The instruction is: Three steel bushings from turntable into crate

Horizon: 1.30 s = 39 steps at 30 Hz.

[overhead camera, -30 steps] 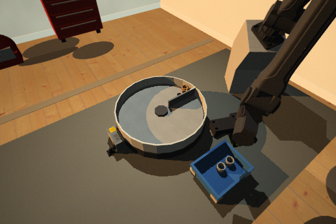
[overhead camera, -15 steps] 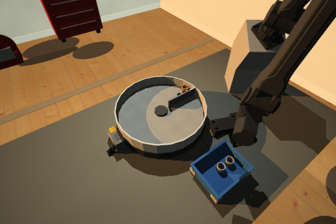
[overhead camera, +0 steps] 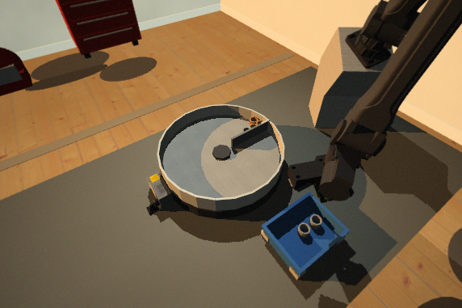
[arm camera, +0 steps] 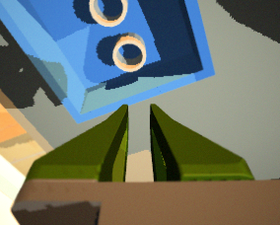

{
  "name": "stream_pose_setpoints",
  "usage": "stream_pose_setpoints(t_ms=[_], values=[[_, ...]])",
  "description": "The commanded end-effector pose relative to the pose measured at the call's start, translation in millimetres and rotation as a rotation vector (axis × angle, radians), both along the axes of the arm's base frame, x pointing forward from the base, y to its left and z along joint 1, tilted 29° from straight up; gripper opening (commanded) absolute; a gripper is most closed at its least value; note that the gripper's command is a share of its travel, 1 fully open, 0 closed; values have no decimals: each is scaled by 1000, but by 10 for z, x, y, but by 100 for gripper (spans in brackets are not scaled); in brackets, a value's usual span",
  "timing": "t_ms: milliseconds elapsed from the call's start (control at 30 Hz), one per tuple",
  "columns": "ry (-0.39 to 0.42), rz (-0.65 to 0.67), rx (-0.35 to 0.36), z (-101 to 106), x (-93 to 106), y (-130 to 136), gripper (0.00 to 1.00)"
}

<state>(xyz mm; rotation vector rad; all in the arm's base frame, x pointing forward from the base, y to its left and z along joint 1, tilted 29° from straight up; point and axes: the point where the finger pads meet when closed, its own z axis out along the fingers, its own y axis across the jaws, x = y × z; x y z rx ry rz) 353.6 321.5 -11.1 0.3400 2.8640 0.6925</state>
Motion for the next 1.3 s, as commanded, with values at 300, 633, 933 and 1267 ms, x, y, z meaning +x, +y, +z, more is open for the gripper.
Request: stream_pose_setpoints(t_ms=[300, 633, 933, 1267], values=[[-22, -3, 17, 141, 46, -26, 14], [-22, -3, 17, 141, 46, -26, 14], [-17, -4, 11, 140, 33, -63, 14], [-23, -4, 17, 166, 54, -42, 14]])
